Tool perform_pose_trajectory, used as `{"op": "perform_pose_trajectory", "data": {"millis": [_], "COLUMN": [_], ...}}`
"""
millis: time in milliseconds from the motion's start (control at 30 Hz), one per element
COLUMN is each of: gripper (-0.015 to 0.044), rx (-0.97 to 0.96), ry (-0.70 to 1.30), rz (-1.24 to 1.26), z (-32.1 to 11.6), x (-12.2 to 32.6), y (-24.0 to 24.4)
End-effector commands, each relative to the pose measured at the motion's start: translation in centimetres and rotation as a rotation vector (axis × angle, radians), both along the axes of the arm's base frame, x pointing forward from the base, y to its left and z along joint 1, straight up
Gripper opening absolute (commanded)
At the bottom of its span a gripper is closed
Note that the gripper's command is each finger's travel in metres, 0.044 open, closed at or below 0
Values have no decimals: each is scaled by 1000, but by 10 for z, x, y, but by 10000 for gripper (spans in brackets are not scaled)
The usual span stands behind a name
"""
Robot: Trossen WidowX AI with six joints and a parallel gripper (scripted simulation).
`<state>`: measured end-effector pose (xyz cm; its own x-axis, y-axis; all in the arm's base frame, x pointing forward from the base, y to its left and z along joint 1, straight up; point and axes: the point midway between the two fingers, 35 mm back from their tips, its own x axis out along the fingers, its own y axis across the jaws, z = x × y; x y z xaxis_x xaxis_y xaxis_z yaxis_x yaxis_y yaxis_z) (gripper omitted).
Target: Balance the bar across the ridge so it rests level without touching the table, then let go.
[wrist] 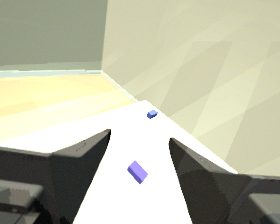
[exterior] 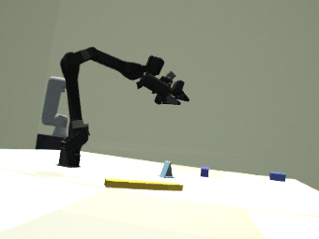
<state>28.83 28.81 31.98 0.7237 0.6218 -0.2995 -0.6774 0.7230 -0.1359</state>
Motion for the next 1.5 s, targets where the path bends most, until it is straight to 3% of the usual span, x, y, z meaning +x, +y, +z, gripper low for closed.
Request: {"op": "perform_pose_trajectory", "data": {"millis": [0,767,1467], "gripper": [315,315,315], "rx": [-79,-441,-674], "ry": [27,231,528], "rz": [-34,-225,-294], "z": [-17,-88,-144], "x": [20,99,119], "y": [-12,-125,-249]}}
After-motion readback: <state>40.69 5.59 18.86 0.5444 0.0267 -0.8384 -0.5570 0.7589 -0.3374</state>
